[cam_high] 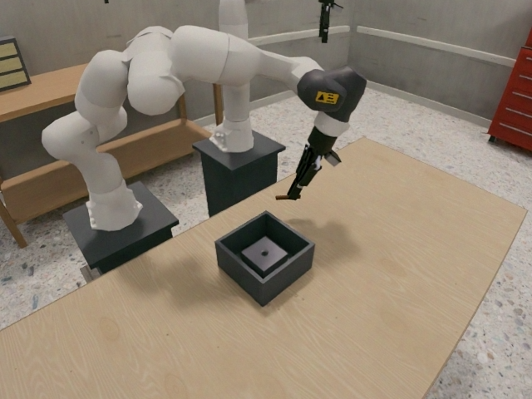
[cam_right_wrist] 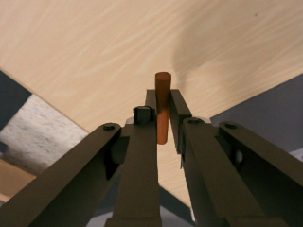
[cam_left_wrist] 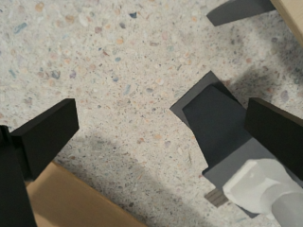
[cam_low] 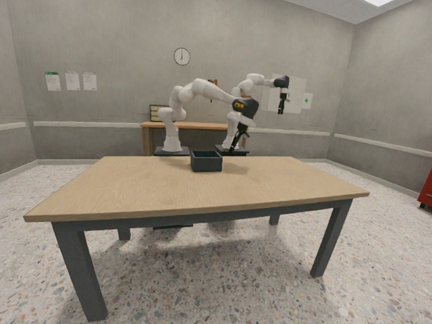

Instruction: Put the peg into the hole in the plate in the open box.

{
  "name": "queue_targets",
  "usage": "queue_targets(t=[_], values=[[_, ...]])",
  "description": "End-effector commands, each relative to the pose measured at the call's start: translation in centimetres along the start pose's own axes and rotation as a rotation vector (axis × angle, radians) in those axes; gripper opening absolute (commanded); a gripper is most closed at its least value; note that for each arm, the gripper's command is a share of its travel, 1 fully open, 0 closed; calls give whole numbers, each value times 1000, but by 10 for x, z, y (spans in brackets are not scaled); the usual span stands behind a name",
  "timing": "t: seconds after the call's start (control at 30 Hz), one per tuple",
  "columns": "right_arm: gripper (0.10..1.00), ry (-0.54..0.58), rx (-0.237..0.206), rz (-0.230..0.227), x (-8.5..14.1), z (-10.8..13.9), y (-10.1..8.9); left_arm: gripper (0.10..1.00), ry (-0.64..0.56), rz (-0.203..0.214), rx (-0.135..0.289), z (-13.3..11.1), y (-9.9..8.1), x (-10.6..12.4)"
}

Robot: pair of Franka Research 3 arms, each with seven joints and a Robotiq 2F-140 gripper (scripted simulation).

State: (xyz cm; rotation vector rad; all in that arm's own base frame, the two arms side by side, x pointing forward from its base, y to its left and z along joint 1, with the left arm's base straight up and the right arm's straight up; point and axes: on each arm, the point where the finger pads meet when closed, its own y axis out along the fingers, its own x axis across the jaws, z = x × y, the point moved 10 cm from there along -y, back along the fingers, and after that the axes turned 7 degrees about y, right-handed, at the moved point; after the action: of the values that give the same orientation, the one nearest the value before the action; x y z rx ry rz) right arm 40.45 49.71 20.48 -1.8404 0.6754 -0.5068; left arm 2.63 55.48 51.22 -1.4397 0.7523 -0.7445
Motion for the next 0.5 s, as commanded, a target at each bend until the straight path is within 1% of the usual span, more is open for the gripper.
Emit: queue_targets(t=[0.0, 0.27, 0.33, 0.47], values=[[99, 155, 4, 42, 3, 1, -1, 1000, -5, -4, 4, -1, -1, 1], [99, 432, -6, 143, 13, -1, -1, 1000, -5, -4, 4, -1, -1, 1], [99, 432, -6, 143, 13, -1, -1, 1000, -5, -4, 4, -1, -1, 1], [99, 583, -12, 199, 18, -3, 0, 1000, -5, -4, 4, -1, -1, 1]])
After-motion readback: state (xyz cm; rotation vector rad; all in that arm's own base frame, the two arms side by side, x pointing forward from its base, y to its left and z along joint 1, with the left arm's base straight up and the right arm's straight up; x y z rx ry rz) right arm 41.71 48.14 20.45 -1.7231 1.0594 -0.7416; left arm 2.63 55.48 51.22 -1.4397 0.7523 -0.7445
